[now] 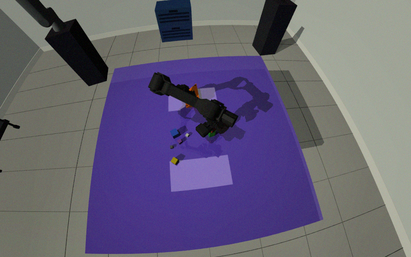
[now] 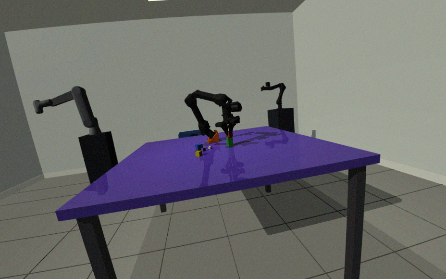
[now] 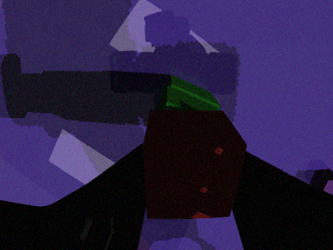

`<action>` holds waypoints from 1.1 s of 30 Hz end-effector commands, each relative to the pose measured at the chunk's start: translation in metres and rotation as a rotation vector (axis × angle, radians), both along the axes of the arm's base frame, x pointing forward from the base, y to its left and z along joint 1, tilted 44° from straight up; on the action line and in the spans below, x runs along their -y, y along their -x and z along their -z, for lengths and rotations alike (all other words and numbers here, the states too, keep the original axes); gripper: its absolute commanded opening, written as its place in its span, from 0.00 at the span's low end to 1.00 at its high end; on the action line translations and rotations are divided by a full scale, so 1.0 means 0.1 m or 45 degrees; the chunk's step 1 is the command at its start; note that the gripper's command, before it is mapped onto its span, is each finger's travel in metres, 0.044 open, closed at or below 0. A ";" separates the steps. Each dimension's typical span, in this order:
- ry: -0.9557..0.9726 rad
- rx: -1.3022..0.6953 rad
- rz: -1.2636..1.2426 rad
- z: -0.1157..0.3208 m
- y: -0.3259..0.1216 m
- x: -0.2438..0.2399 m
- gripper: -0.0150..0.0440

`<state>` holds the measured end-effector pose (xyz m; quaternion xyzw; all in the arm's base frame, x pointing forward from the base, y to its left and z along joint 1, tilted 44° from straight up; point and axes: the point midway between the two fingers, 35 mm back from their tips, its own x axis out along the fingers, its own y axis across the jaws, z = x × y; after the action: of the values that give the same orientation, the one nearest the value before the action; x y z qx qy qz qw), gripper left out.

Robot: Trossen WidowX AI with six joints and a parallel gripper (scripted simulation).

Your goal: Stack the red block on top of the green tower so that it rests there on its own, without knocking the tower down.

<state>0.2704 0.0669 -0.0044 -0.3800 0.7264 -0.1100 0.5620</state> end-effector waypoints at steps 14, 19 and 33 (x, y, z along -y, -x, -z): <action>0.000 0.000 -0.001 0.00 0.00 0.00 0.74; 0.000 0.000 -0.001 0.00 0.00 0.00 0.97; 0.000 0.000 -0.001 0.00 0.00 0.00 1.00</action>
<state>0.2706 0.0674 -0.0039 -0.3806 0.7262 -0.1097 0.5620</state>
